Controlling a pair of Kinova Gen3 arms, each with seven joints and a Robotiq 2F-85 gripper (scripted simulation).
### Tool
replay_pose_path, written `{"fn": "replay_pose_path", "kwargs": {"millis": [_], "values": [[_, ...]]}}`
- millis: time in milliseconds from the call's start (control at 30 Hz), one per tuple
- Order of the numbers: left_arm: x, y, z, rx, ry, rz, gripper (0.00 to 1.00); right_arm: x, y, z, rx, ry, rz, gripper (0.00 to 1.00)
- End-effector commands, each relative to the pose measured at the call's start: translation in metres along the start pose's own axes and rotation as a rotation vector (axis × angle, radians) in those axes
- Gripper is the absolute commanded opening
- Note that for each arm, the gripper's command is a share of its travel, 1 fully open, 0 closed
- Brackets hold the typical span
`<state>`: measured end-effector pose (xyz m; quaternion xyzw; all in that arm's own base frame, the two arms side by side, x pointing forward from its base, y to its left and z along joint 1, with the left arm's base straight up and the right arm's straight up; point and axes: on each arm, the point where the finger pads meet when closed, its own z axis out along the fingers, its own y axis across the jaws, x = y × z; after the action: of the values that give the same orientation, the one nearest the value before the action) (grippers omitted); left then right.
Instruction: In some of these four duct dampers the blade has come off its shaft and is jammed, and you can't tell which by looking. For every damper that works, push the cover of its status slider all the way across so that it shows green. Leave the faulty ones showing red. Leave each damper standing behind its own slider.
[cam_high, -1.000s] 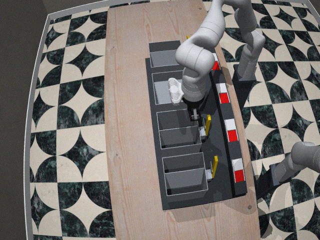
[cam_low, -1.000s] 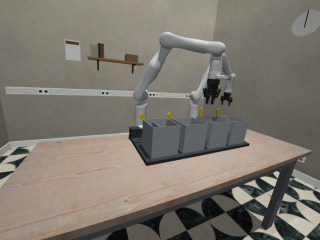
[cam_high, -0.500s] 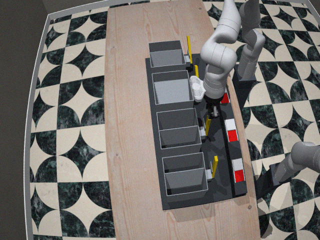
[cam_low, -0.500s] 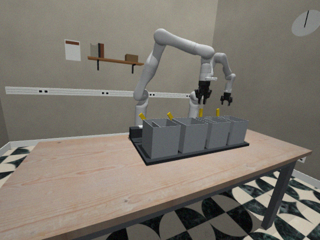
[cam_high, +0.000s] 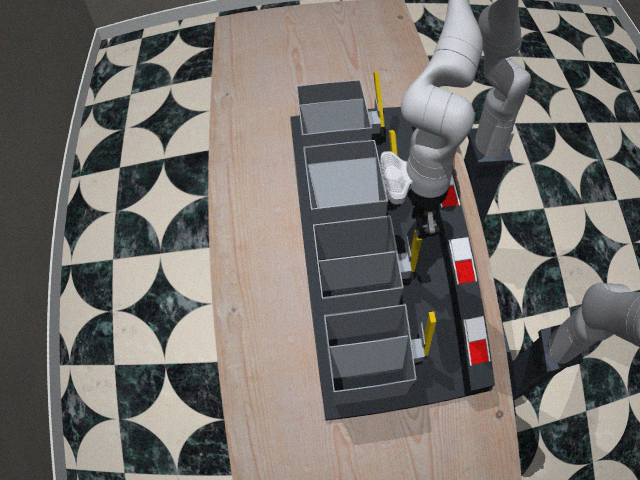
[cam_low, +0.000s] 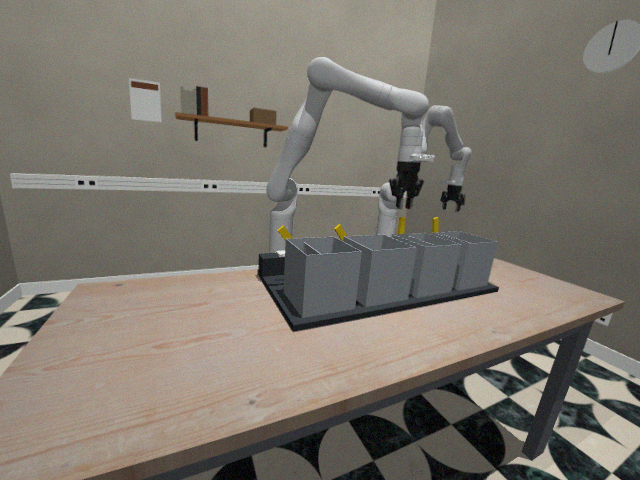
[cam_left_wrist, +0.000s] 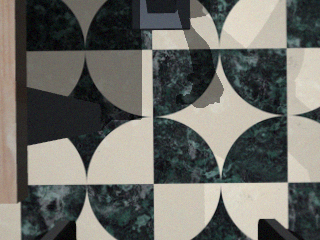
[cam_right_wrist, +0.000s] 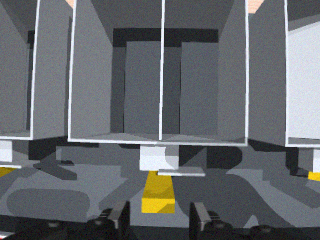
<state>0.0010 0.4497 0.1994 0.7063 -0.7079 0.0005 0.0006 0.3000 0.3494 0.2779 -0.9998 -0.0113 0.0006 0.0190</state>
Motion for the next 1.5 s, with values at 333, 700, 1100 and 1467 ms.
{"fn": "replay_pose_path", "kwargs": {"millis": [333,700,1100,1467], "values": [[0.0,0.0,-0.001,0.0,-0.002,0.0,1.0,0.0,0.0,0.005,0.002,0.002,0.0,0.436],[0.0,0.0,-0.001,0.0,-0.002,0.0,1.0,0.0,-0.001,0.024,0.002,0.002,0.0,0.436],[0.0,0.0,-0.001,0.0,-0.002,0.0,1.0,-0.001,-0.001,0.044,0.002,0.002,0.0,0.436],[0.0,0.0,-0.001,0.0,-0.002,0.0,1.0,-0.001,-0.001,0.059,0.002,0.002,0.0,0.436]]}}
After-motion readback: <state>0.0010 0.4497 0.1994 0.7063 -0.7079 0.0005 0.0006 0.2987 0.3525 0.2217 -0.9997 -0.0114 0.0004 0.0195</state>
